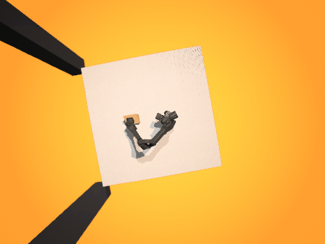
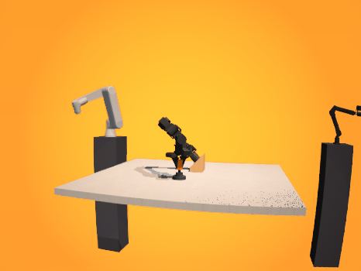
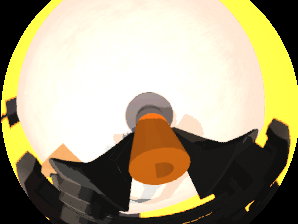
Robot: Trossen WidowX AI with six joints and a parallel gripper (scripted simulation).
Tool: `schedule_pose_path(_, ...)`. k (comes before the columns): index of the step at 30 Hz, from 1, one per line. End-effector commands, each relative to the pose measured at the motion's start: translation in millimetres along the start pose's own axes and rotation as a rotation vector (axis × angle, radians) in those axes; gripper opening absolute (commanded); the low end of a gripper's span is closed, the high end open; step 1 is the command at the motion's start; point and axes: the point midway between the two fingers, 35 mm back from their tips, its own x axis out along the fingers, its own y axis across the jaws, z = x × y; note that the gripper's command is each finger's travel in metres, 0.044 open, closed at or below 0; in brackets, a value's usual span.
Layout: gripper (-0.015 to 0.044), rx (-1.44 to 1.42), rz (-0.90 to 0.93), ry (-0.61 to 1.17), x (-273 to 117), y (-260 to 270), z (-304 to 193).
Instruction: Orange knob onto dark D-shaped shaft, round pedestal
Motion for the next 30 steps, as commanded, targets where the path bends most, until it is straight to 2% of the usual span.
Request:
schedule_pose_path(1, 0.0000, -0.071, -0.003, 0.002, 1.0, 1.0, 0.3)
schedule_pose_path(30, 0.0000, -0.071, -0.003, 0.003, 4.1, -0.1, -0.5)
